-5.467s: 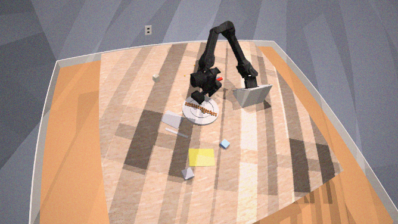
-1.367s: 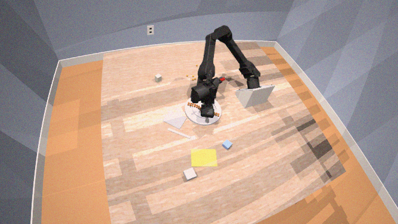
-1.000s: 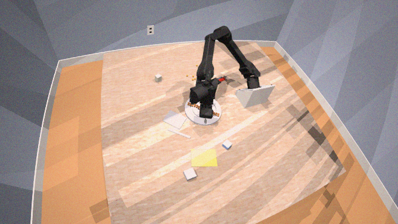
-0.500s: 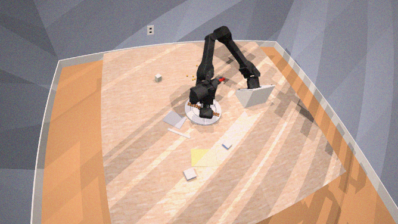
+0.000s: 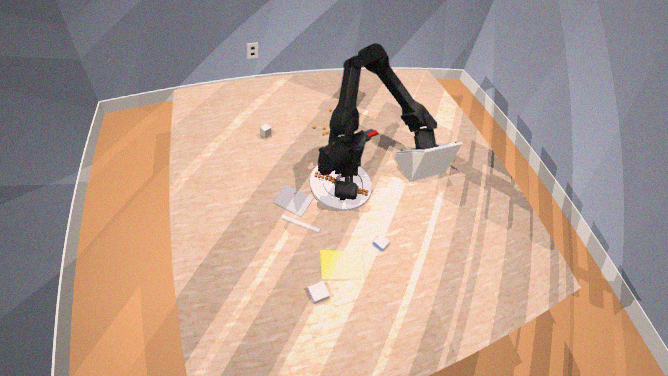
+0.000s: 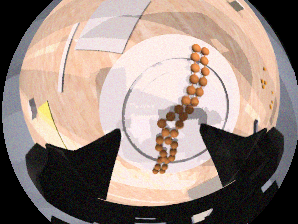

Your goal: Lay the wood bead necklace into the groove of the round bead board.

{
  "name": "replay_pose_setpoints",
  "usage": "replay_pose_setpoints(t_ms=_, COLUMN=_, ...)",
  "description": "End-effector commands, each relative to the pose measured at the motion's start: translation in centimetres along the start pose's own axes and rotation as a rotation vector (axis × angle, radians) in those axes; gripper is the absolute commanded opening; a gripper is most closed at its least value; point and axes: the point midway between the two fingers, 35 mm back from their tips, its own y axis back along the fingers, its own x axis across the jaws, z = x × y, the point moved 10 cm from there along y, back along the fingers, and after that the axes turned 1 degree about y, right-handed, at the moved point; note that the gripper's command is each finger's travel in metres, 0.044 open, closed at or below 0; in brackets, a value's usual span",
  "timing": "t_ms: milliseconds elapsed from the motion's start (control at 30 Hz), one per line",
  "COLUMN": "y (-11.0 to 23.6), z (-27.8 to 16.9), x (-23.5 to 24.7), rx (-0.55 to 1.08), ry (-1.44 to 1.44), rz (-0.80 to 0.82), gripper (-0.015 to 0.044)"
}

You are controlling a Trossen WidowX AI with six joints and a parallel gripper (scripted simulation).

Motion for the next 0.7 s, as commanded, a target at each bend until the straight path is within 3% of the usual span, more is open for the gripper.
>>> replay_pose_setpoints(t_ms=0, y=0.0, z=0.0, x=0.0, rx=0.002, ry=-0.004, rz=0.000, gripper=0.0440)
replay_pose_setpoints(t_ms=467, y=0.0, z=0.0, x=0.0, rx=0.002, ry=-0.004, rz=0.000, gripper=0.0440)
replay_pose_setpoints(t_ms=667, y=1.6, z=2.7, x=-1.5, rx=0.001, ry=-0.112, rz=0.001, gripper=0.0282)
